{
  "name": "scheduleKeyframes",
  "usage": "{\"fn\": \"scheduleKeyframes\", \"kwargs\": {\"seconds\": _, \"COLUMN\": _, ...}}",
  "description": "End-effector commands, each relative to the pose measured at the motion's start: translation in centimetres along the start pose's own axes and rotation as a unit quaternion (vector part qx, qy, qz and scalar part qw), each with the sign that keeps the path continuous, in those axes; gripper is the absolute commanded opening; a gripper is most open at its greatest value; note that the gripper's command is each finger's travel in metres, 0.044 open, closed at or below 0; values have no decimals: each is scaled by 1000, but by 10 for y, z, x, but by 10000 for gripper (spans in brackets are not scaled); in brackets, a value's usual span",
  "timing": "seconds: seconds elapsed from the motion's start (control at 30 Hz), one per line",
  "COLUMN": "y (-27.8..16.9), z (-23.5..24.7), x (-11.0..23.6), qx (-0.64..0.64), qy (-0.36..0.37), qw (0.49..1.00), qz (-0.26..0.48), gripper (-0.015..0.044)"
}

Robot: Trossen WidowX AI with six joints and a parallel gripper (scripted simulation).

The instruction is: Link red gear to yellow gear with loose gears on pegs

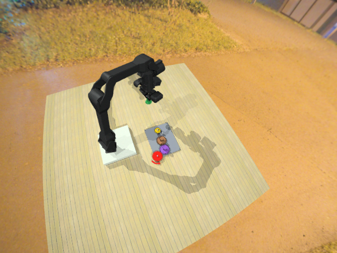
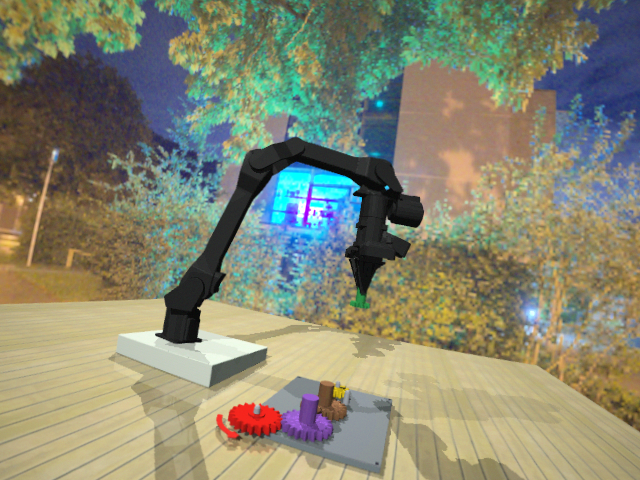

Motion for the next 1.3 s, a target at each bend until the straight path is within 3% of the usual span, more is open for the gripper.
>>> {"fn": "scheduleKeyframes", "kwargs": {"seconds": 0.0, "y": -2, "z": -9, "x": -5, "qx": 0, "qy": 0, "qw": 1000, "qz": 2, "gripper": 0}}
{"fn": "scheduleKeyframes", "kwargs": {"seconds": 1.27, "y": -36, "z": -102, "x": -49, "qx": 0, "qy": -4, "qw": 1000, "qz": 4, "gripper": 0}}
Point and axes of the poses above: the point midway between the two fingers, 35 mm back from their tips, its own x axis back along the fingers, its own z axis across the jaws, y = z × x, the point moved 9 cm from there along x, back along the fingers, and after that the axes turned 14 degrees about x, right-handed, at the moved point
